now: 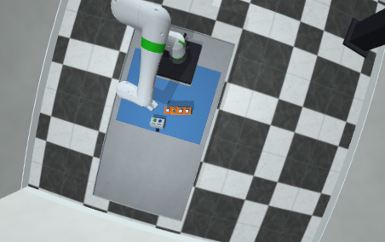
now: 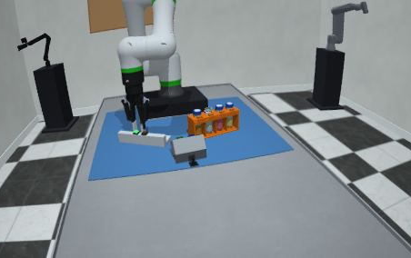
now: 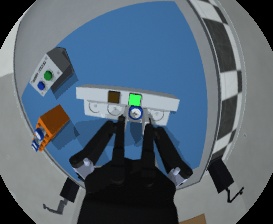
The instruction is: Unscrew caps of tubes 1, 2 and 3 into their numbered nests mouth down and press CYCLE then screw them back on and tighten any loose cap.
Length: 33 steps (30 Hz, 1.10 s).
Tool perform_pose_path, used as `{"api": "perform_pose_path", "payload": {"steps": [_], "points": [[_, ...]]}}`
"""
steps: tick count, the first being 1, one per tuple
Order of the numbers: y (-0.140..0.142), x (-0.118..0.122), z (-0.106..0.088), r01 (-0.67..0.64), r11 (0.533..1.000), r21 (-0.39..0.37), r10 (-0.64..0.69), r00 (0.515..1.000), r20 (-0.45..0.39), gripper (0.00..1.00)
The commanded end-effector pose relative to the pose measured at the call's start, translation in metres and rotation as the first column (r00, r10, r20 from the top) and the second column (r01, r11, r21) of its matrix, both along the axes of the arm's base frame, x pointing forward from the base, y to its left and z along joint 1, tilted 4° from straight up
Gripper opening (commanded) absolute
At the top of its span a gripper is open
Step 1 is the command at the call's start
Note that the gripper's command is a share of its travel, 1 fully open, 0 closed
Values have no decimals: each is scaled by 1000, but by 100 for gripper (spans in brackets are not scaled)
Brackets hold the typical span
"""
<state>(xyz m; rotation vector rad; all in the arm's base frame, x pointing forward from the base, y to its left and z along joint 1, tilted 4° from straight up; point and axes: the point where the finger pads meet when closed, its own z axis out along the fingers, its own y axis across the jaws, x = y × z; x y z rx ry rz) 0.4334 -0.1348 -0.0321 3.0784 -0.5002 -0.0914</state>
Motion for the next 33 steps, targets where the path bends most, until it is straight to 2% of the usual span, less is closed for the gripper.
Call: {"api": "perform_pose_path", "payload": {"steps": [1, 4, 9, 11, 26, 28, 33], "points": [[0, 0, 0, 0, 1000, 0, 0, 1000, 0, 0], [0, 0, 0, 0, 1000, 0, 0, 1000, 0, 0], [0, 2, 25, 0, 1000, 0, 0, 1000, 0, 0], [0, 2, 25, 0, 1000, 0, 0, 1000, 0, 0], [1, 6, 100, 0, 1000, 0, 0, 1000, 0, 0], [1, 6, 100, 0, 1000, 0, 0, 1000, 0, 0], [1, 8, 125, 0, 1000, 0, 0, 1000, 0, 0]]}}
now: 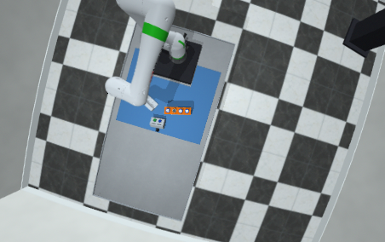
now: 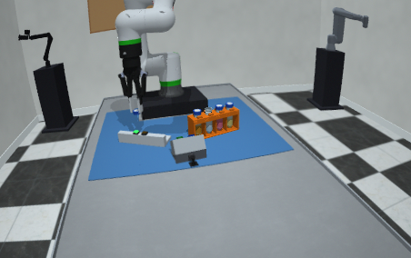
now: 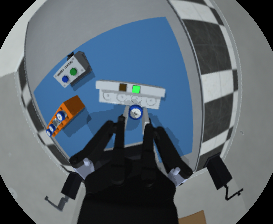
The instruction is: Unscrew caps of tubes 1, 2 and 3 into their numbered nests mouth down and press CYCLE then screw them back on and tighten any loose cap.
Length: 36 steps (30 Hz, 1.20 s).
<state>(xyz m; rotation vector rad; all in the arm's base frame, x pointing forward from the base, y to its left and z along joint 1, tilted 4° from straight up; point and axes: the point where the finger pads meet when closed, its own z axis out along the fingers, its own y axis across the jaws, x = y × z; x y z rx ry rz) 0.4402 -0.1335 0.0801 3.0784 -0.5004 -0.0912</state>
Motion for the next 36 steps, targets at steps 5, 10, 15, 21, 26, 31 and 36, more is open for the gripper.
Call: {"api": "perform_pose_path", "payload": {"steps": [5, 10, 15, 21, 26, 31, 36], "points": [[0, 2, 27, 0, 1000, 0, 0, 1000, 0, 0], [25, 2, 27, 247, 969, -15, -247, 969, 5, 0], [50, 3, 26, 441, 897, -25, -441, 897, 11, 0], [84, 3, 26, 449, 893, -26, -449, 894, 12, 0], [117, 4, 26, 449, 893, -26, -449, 894, 12, 0], [142, 5, 25, 449, 893, -26, -449, 894, 12, 0], [184, 5, 25, 449, 893, -26, -449, 894, 12, 0]]}}
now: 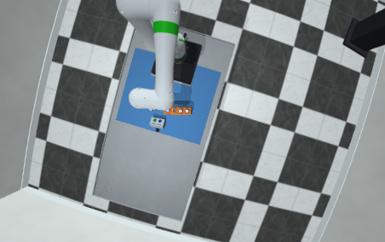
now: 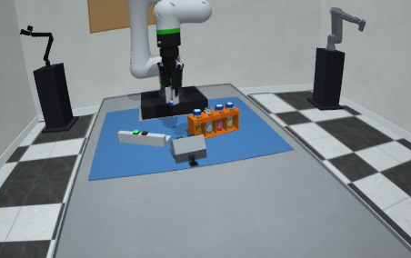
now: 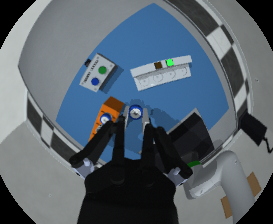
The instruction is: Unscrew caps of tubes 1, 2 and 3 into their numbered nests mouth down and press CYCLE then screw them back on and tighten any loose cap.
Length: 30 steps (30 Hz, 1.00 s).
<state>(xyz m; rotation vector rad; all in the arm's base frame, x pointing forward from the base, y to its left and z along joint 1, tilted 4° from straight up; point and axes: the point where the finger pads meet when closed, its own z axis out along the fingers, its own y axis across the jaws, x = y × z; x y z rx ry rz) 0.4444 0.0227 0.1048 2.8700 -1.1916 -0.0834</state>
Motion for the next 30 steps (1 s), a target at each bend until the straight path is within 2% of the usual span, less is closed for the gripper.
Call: {"api": "perform_pose_path", "payload": {"steps": [1, 7, 10, 18, 28, 30], "points": [[27, 1, 0, 2, 1000, -2, -2, 1000, 1, 0], [77, 2, -1, 2, 1000, -2, -2, 1000, 1, 0], [77, 2, -1, 2, 1000, -2, -2, 1000, 1, 0], [144, 4, -2, 2, 1000, -2, -2, 1000, 1, 0], [146, 4, -2, 2, 1000, -2, -2, 1000, 1, 0], [146, 3, -8, 2, 1000, -2, -2, 1000, 1, 0]]}}
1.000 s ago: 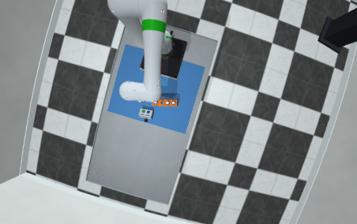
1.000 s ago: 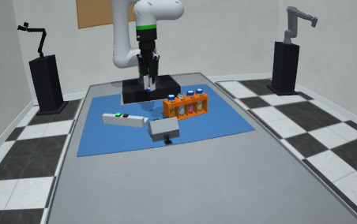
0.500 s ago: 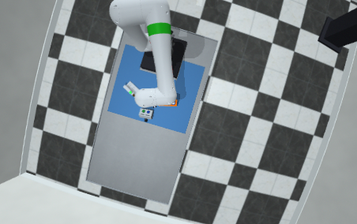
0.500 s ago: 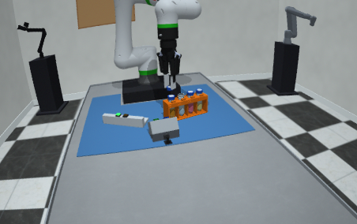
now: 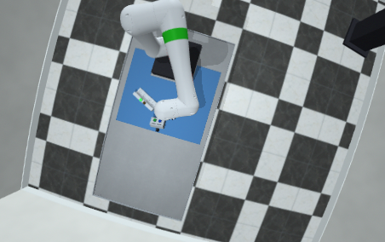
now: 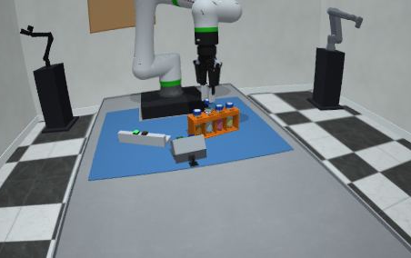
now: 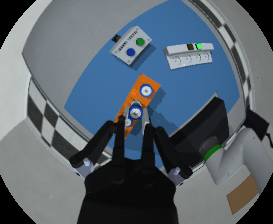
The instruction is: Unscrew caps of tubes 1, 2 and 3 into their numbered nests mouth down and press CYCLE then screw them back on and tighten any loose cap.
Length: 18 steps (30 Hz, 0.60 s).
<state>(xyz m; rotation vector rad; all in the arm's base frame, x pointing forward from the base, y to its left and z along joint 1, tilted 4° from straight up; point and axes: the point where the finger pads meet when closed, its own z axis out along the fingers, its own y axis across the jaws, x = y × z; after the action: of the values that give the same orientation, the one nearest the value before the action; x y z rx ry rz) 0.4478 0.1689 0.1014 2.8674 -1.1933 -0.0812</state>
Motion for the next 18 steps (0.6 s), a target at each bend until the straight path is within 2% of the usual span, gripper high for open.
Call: {"api": "perform_pose_path", "payload": {"steps": [1, 6, 18], "points": [[0, 0, -7, 0, 1000, 0, 0, 1000, 0, 0], [0, -1, -22, 0, 1000, 0, 0, 1000, 0, 0], [0, -1, -23, 0, 1000, 0, 0, 1000, 0, 0]]}}
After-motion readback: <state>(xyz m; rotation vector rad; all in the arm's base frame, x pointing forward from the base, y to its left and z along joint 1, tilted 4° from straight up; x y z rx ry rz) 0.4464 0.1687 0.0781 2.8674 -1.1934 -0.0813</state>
